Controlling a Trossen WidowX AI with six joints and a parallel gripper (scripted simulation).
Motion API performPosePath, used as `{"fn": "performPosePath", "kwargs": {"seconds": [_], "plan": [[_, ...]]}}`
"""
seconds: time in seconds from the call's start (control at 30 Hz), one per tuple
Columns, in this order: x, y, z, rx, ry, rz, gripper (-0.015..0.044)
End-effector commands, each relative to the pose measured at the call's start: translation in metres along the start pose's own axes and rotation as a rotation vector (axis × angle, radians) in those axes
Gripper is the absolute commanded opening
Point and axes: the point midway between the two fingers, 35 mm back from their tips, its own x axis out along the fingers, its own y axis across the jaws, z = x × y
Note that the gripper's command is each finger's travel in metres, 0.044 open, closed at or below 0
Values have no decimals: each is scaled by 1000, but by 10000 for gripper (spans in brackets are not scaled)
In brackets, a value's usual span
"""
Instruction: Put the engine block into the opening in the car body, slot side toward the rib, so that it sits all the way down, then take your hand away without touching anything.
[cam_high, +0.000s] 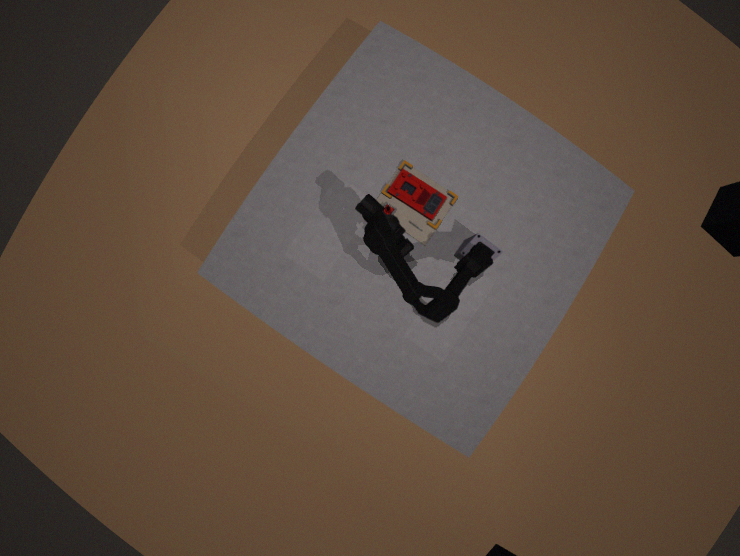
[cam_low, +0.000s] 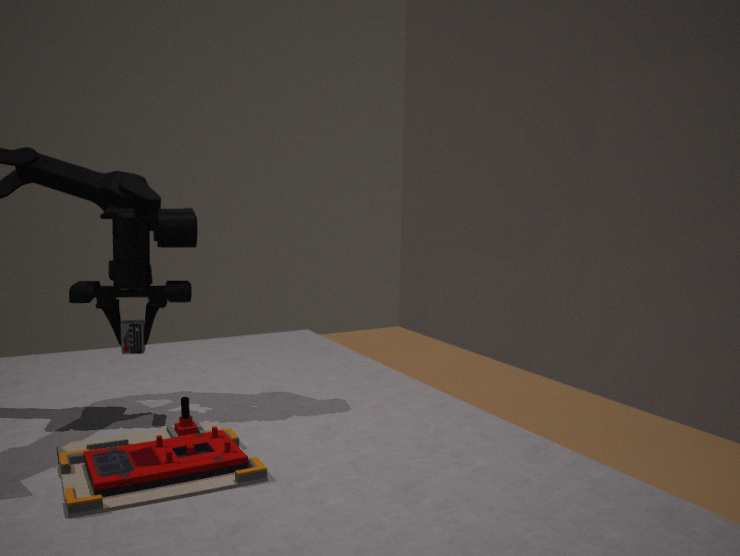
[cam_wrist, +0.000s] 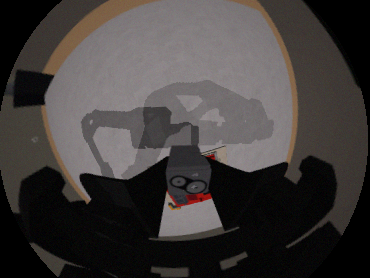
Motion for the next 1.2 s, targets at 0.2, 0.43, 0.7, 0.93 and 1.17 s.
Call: {"fn": "performPosePath", "kwargs": {"seconds": [0.2, 0.43, 0.7, 0.93, 1.17], "plan": [[-5, 1, 1, -10, -12, -10, 0], [9, 1, 0, -10, -9, -10, 0], [7, 2, 3, -9, 80, -8, 0], [10, 3, 10, -5, 289, -2, 0], [13, 3, 17, 0, 526, 0, 0]]}}
